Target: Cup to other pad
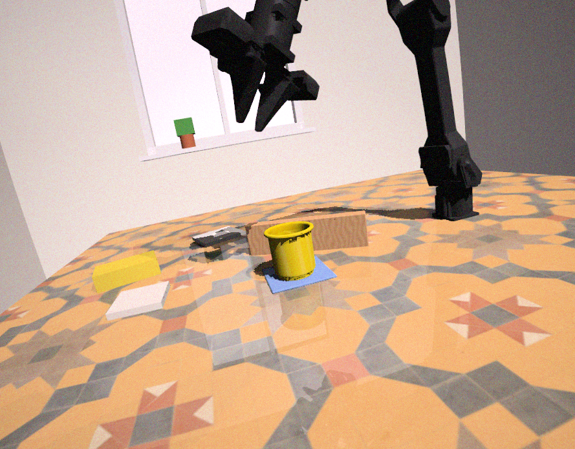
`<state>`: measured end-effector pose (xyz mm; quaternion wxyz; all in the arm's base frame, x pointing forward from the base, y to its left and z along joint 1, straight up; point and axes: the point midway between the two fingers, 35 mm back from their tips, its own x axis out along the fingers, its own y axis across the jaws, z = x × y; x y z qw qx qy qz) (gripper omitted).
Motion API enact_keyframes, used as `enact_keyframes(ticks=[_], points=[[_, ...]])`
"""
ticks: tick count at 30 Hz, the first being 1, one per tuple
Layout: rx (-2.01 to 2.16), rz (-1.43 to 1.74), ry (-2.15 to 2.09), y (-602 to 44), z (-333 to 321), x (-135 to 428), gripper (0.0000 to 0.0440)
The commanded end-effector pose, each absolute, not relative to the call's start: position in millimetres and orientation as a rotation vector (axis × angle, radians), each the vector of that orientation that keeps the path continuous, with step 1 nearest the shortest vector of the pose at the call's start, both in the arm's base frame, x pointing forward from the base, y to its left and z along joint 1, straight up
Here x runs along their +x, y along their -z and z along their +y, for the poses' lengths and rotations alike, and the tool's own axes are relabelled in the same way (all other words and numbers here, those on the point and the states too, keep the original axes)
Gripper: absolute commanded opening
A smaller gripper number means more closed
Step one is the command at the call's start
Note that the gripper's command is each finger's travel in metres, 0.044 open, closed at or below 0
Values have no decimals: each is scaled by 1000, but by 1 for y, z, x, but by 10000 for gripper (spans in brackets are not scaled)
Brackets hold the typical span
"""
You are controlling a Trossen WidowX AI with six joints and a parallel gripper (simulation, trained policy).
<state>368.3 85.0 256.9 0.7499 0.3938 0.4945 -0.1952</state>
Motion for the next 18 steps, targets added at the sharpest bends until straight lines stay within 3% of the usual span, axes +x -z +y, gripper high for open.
enact_keyframes(ticks=[1,18], points=[[850,1120,471,-246,84,367,155],[751,1325,673,-195,77,353,167]])
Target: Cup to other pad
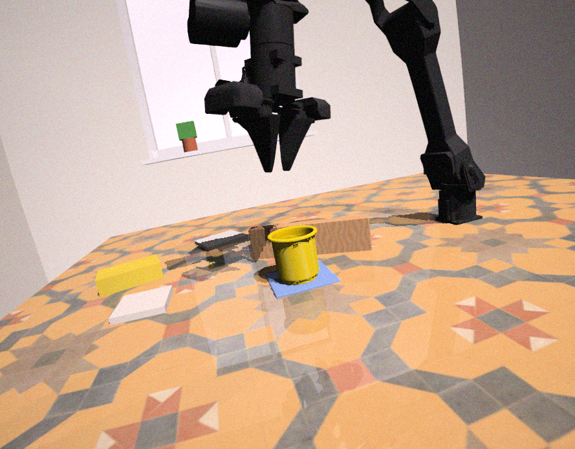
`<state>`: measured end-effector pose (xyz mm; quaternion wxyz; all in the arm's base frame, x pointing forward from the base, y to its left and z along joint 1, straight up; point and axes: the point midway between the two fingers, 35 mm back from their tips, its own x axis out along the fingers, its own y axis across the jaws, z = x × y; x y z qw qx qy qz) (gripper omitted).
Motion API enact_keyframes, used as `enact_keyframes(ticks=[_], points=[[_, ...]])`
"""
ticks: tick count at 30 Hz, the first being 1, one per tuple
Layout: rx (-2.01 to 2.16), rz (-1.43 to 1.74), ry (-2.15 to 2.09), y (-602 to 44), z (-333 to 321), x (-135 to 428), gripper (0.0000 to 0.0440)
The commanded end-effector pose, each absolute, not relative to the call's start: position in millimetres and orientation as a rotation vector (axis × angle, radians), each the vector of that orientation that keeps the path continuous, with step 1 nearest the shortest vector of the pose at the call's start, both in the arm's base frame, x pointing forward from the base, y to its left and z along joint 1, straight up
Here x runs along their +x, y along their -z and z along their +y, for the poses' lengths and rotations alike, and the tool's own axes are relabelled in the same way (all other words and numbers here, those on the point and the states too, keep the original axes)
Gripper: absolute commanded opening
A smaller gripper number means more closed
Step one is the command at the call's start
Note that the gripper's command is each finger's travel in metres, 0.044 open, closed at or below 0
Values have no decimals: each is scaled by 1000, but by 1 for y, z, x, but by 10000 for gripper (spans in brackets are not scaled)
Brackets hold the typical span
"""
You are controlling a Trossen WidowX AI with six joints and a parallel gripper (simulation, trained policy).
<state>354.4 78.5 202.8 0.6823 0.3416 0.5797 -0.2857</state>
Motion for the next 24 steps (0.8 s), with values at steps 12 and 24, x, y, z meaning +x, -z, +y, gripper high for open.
enact_keyframes(ticks=[12,24], points=[[696,1403,790,-156,73,346,179],[657,1445,854,-115,70,342,195]])
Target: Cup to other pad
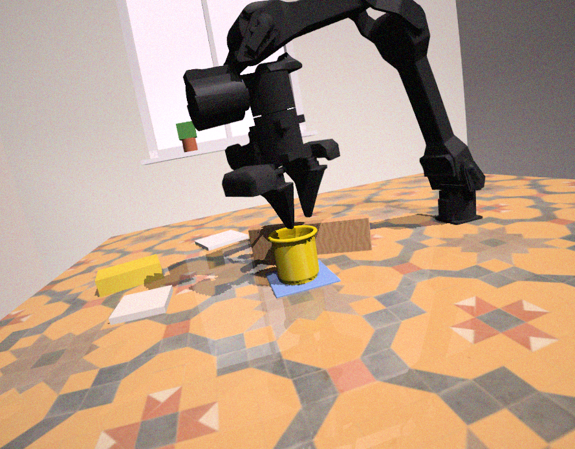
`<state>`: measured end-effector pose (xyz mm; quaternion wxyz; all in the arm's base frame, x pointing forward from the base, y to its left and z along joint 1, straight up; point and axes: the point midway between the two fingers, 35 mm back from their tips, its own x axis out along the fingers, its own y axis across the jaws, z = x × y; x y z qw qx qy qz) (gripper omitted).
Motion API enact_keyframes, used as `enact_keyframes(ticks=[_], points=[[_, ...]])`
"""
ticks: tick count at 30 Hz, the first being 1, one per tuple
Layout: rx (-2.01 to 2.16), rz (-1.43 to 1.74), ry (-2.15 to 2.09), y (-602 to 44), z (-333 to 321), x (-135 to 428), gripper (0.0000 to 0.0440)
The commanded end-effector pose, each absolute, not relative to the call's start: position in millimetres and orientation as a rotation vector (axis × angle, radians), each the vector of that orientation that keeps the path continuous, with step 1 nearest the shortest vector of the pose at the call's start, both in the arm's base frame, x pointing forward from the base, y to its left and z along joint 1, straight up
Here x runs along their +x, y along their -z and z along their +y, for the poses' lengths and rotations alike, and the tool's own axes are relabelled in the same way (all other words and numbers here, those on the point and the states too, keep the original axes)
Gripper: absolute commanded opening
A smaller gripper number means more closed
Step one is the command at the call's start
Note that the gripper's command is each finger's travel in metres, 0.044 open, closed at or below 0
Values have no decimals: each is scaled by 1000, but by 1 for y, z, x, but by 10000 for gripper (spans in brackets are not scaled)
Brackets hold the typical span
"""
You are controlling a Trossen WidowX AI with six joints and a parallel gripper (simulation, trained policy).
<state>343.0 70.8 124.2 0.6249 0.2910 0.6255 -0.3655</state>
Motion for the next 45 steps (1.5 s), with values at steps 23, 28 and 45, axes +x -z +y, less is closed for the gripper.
enact_keyframes(ticks=[23,28,45], points=[[551,1498,802,-68,62,335,18],[566,1487,805,-78,59,334,23],[712,1399,864,-139,32,326,14]])
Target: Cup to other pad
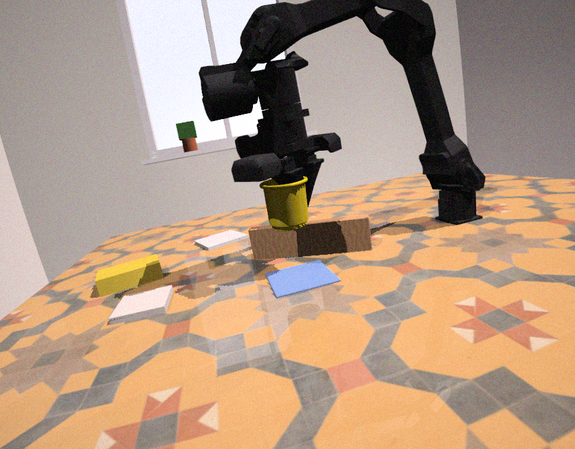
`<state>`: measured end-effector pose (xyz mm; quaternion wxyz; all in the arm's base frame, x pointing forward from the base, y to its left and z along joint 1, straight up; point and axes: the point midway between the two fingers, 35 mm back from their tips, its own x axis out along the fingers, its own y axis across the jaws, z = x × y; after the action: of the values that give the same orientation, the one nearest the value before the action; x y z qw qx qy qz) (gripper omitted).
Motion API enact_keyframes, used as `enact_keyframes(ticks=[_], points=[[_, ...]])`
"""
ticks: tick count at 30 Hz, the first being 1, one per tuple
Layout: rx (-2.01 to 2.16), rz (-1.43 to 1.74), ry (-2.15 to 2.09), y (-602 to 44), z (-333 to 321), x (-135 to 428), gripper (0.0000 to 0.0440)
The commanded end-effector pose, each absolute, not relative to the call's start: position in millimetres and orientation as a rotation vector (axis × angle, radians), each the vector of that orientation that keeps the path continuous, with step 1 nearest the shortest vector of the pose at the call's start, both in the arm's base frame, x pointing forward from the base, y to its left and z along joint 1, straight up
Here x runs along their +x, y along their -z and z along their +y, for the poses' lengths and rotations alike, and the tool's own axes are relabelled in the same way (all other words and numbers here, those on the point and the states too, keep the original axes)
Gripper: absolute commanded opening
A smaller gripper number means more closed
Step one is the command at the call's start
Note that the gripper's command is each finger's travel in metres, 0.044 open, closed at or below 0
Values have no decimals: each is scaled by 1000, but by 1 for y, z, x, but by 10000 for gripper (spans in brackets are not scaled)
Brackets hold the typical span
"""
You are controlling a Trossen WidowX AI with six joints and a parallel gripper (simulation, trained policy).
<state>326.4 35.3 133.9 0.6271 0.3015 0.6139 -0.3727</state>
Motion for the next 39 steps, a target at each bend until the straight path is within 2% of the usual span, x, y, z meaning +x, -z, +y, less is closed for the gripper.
enact_keyframes(ticks=[1,19,39], points=[[721,1392,868,-141,30,326,13],[855,1263,930,-162,-20,329,0],[953,1161,997,-152,-72,316,0]])
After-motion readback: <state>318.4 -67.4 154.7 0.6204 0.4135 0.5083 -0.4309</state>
